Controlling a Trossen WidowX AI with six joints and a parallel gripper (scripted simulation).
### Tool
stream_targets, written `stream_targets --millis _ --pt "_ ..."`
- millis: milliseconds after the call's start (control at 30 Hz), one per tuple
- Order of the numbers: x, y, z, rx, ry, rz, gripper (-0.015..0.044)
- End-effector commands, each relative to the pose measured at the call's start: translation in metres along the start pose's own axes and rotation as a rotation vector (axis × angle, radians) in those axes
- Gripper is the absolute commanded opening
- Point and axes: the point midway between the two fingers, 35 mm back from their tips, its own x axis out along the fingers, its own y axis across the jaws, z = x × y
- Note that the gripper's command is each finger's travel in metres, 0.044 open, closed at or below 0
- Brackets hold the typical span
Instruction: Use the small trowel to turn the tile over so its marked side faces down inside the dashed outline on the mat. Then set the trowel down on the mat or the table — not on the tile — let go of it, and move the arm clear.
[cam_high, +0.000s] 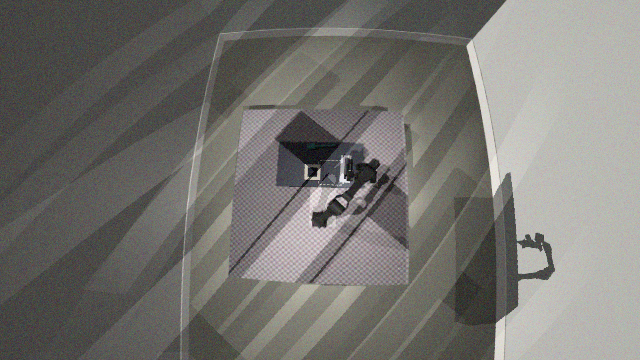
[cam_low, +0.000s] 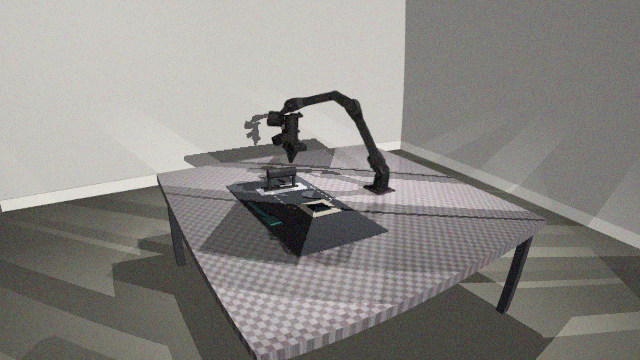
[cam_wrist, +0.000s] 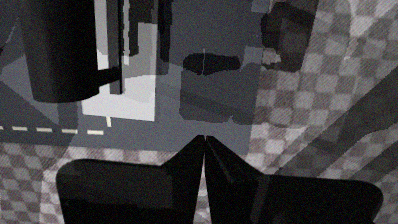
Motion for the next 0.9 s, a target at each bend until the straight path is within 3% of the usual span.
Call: stream_targets --millis 0,200,400,567,667,867 --pt "0.000 0.000 0.000 0.000 0.000 0.000 0.0000" --pt "0.000 0.000 0.000 0.000 0.000 0.000 0.0000" --pt "-0.001 0.002 0.002 -0.001 -0.001 0.000 0.0153" --pt "-0.021 0.059 0.058 -0.017 -0.016 -0.001 0.0270" --pt "-0.030 0.089 0.078 -0.002 -0.008 0.004 0.0270" --pt "-0.031 0.091 0.079 0.000 -0.007 0.004 0.0270"
